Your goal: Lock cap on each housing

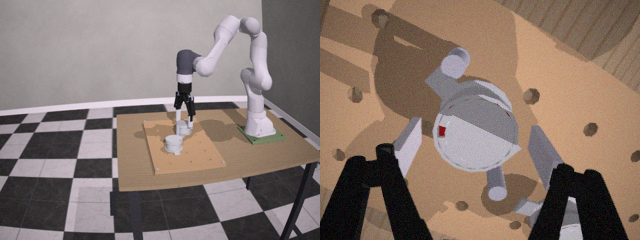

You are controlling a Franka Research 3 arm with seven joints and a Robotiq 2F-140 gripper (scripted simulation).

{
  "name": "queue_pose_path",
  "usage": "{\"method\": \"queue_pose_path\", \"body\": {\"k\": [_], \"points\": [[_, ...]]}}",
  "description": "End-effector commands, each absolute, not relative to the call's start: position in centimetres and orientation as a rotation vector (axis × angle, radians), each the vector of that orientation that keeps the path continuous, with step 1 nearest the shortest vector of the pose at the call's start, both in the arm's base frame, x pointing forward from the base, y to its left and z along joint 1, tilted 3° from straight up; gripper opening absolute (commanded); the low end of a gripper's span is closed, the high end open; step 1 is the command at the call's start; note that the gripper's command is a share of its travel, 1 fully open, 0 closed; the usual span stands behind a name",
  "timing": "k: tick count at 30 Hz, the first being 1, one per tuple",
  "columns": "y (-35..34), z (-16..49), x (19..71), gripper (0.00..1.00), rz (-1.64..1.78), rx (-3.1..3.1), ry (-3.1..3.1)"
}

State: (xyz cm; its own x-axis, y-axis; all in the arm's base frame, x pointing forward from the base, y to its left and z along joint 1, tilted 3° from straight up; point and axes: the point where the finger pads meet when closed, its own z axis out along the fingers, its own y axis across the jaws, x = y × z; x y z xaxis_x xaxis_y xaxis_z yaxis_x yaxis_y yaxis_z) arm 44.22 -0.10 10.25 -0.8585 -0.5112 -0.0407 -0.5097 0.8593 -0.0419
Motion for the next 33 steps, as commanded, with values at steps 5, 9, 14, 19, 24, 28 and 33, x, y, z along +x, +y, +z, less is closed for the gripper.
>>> {"method": "queue_pose_path", "body": {"k": [5,9,14,19,24,28,33], "points": [[-0.1,10.1,44.2,0.78,-0.050,-0.817,2.983],[-0.1,10.1,44.2,0.78,-0.050,-0.817,2.983],[-0.1,10.2,44.2,0.78,-0.050,-0.817,2.983],[-0.1,10.3,44.2,0.78,-0.050,-0.817,2.983],[-0.1,10.6,44.2,0.78,-0.050,-0.817,2.983],[-0.1,11.1,44.1,0.78,-0.050,-0.817,2.983],[-0.1,11.9,44.1,0.78,-0.050,-0.817,2.983]]}}
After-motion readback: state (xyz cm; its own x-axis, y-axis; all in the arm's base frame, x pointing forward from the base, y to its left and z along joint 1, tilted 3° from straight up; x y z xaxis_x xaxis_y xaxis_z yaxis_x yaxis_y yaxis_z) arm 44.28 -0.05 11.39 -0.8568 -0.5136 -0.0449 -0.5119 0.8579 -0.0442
